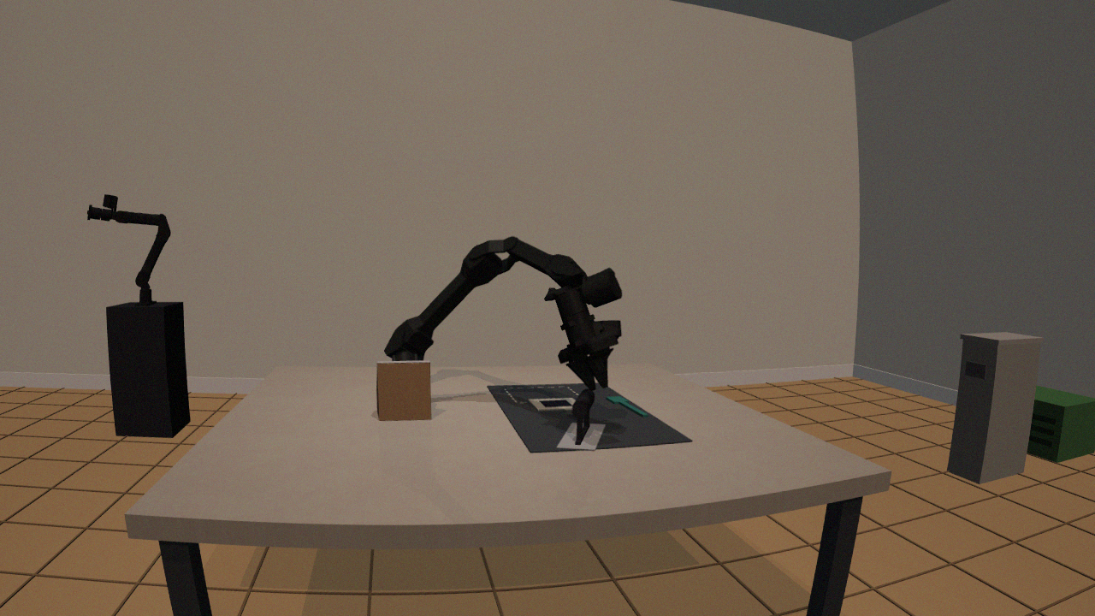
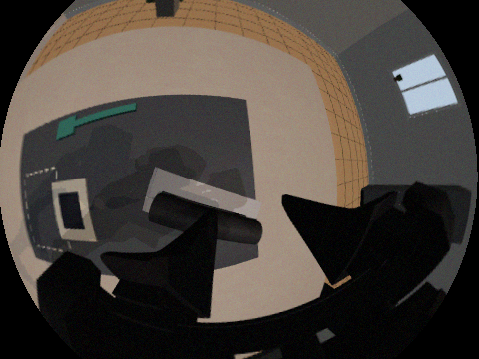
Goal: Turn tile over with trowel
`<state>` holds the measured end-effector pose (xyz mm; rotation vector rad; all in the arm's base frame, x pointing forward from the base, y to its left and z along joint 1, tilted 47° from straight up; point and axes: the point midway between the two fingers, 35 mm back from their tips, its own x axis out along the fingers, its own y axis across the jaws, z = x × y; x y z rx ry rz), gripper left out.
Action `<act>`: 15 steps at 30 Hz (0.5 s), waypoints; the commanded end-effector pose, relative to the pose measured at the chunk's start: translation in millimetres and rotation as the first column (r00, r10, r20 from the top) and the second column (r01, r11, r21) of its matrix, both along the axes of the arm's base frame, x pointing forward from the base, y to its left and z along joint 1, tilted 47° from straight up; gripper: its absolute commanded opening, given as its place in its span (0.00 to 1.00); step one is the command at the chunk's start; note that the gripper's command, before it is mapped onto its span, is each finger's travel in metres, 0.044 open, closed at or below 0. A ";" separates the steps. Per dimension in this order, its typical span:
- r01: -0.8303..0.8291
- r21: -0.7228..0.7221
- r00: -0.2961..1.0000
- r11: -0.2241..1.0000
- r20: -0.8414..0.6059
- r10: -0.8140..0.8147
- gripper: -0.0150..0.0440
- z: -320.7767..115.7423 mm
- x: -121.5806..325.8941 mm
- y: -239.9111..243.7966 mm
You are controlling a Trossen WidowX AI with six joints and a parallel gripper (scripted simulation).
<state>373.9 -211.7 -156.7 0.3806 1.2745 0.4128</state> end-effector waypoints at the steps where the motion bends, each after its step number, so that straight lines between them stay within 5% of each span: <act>1: 0.104 0.014 0.994 0.994 -0.036 -0.104 0.76 -1.5 -1.3 2.0; 15: 0.528 0.062 0.842 0.847 -0.171 -0.512 0.76 -4.1 -5.4 4.5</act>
